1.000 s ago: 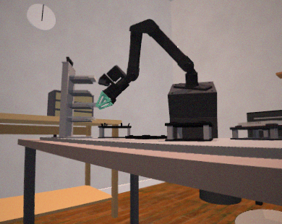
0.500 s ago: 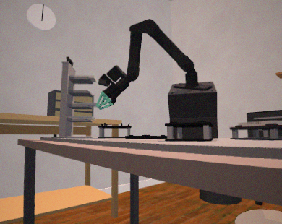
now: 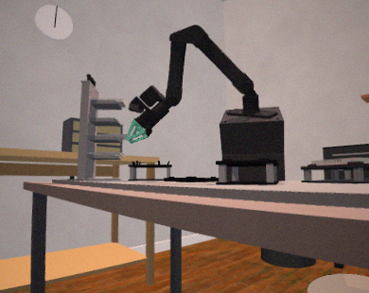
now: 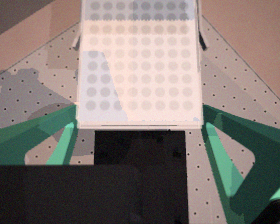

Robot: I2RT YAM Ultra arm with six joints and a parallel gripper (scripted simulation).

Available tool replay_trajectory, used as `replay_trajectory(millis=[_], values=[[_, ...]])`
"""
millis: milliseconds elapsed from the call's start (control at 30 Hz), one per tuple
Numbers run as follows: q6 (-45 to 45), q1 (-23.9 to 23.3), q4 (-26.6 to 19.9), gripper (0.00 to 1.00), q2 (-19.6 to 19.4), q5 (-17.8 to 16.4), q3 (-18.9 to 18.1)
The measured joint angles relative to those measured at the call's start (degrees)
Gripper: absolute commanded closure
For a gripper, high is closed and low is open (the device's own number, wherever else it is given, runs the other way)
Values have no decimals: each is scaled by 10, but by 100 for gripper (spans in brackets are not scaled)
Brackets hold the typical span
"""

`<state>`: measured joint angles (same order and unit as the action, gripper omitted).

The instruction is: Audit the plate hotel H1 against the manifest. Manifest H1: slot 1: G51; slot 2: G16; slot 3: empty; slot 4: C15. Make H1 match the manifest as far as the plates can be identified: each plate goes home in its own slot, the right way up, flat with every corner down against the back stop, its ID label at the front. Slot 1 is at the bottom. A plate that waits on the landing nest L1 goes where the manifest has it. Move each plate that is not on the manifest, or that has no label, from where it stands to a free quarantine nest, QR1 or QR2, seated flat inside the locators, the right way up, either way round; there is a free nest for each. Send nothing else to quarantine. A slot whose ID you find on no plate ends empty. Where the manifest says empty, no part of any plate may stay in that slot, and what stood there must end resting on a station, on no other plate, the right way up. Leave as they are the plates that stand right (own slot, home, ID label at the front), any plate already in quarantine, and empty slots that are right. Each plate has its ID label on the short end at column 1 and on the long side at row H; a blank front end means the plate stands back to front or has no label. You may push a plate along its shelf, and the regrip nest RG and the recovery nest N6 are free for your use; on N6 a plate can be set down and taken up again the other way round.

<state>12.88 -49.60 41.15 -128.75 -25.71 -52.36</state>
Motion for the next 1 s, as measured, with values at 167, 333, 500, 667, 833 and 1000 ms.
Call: replay_trajectory(millis=[167, 333, 500, 667, 833, 1000], values=[[0, 0, 0, 0, 0, 0, 0], [-2, -1, -8, 0, 10, -3, 10], [-5, -5, -7, 0, 23, -8, 30], [-7, -8, -2, 0, 28, -10, 51], [-8, -10, 7, 0, 33, -12, 63], [-10, -12, 18, 0, 38, -14, 83]])
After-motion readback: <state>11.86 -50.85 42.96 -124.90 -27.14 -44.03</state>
